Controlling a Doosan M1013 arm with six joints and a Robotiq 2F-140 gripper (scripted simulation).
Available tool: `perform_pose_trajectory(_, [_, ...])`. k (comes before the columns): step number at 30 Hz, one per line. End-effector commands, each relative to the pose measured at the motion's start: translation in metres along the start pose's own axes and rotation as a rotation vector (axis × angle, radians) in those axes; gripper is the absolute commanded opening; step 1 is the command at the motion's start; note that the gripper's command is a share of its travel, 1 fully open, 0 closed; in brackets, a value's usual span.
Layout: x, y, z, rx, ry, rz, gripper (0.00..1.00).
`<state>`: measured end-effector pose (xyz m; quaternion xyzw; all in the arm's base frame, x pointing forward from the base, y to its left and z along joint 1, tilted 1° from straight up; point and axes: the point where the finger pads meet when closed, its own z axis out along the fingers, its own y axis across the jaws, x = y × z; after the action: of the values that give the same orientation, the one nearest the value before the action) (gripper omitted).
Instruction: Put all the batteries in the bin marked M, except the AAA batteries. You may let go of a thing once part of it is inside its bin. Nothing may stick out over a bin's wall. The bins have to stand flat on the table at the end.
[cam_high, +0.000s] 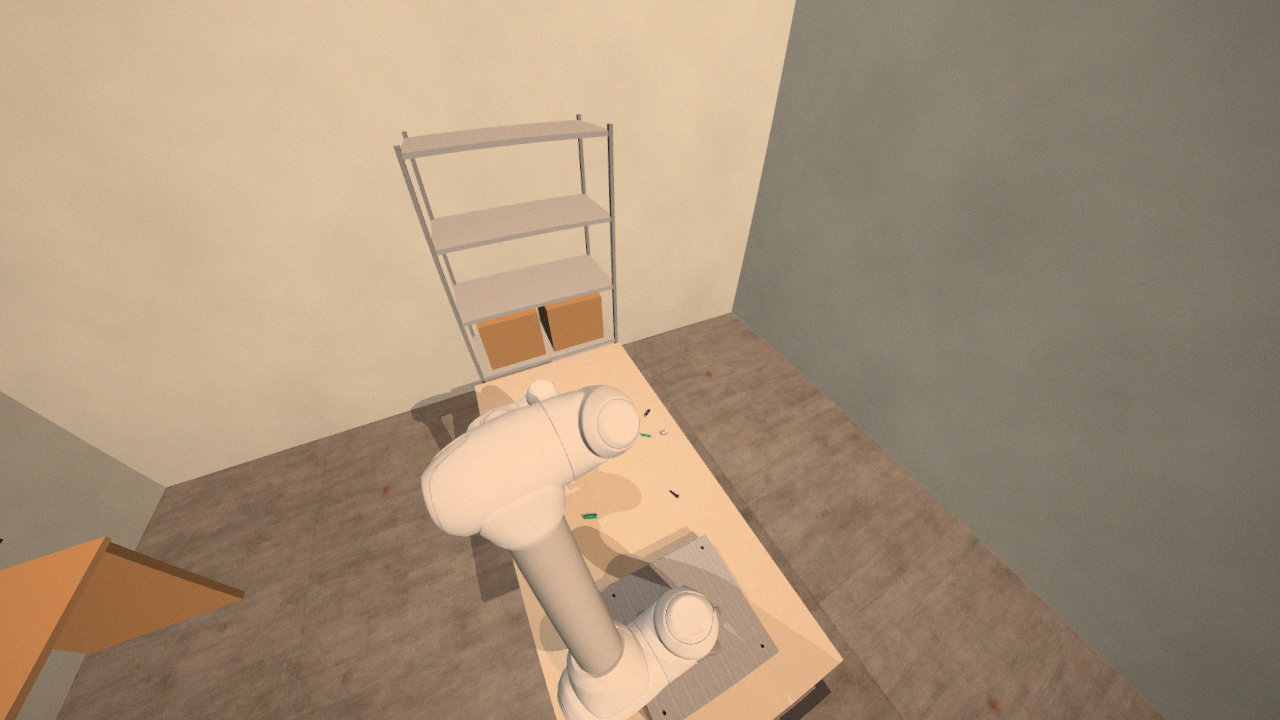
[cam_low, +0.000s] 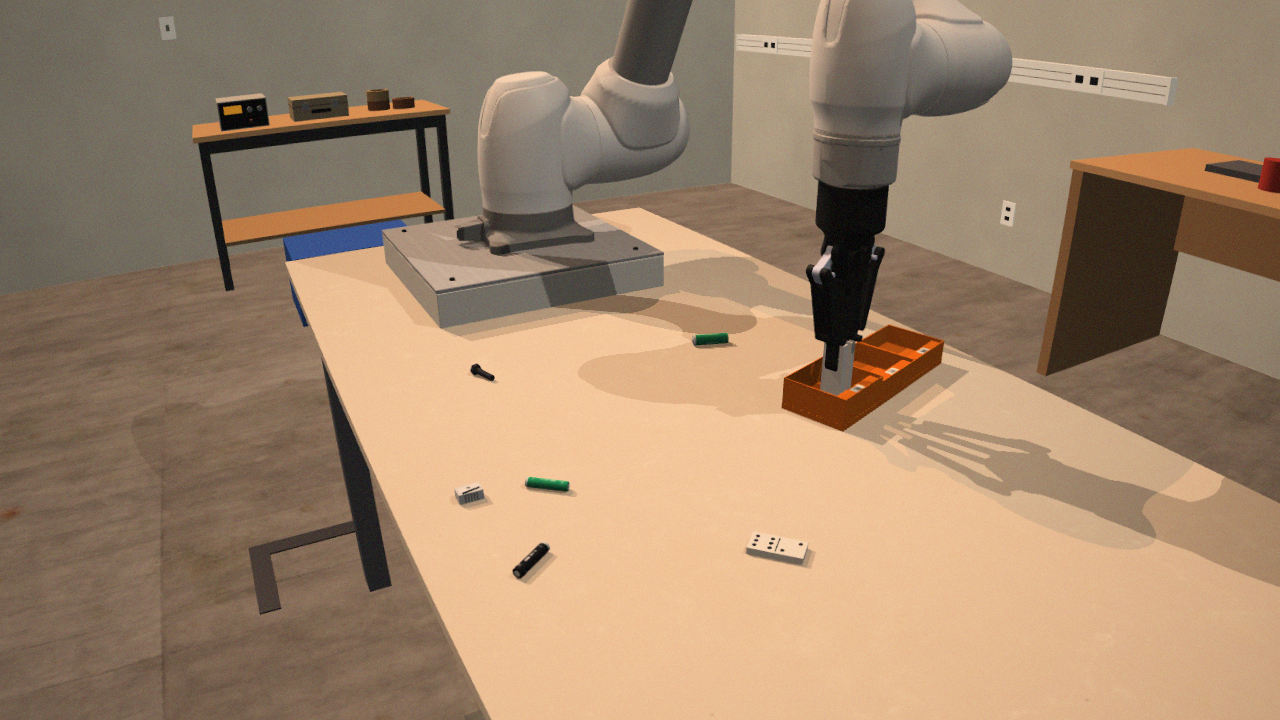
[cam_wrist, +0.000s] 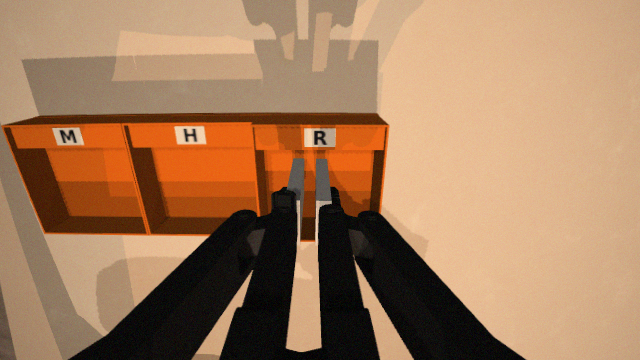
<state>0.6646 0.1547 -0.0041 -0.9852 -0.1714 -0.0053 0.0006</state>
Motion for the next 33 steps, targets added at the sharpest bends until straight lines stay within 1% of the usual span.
perform_pose_trajectory(1, [0.000,0.000,0.000,0.000,0.000,0.000,0.15])
perform_pose_trajectory(24, [0.000,0.000,0.000,0.000,0.000,0.000,0.15])
perform_pose_trajectory(33, [0.000,0.000,-0.012,0.000,0.000,0.000,0.15])
